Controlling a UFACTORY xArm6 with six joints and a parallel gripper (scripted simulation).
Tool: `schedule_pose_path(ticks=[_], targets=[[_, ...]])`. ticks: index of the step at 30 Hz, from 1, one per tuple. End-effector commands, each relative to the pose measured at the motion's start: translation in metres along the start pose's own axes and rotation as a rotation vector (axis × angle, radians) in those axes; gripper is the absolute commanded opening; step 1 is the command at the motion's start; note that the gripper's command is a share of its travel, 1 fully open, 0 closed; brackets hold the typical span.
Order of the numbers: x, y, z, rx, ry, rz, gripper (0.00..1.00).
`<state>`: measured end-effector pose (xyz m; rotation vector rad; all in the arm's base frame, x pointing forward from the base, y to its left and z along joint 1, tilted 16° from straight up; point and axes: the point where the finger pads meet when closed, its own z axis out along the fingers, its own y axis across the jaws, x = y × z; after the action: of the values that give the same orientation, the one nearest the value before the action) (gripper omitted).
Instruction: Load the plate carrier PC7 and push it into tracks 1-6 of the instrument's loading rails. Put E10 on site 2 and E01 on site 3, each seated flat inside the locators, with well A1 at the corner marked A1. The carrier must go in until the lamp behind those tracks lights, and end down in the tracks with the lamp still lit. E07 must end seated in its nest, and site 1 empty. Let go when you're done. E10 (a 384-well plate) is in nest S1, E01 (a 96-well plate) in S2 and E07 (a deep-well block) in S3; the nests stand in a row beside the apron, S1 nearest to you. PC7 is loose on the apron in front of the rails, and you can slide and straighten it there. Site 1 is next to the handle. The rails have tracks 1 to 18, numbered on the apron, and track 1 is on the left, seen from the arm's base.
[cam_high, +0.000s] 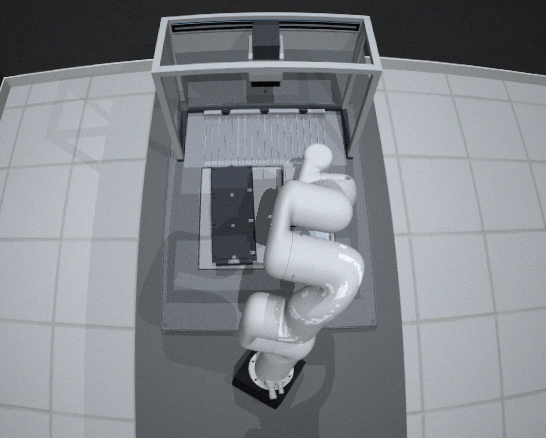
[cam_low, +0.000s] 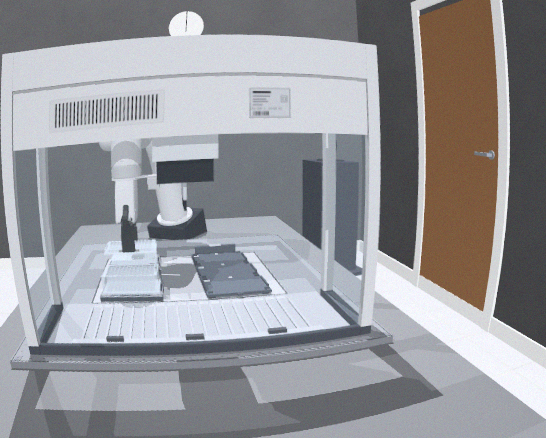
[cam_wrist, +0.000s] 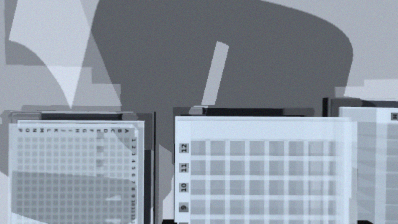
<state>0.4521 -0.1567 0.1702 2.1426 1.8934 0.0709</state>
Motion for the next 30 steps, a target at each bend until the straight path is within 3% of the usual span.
schedule_pose_path(ticks=[1,30], targets=[[0.0,0.001,-0.01,-0.003,-0.001,0.0,0.0],[0.0,0.001,-0.055,-0.003,0.0,0.0,0.0]])
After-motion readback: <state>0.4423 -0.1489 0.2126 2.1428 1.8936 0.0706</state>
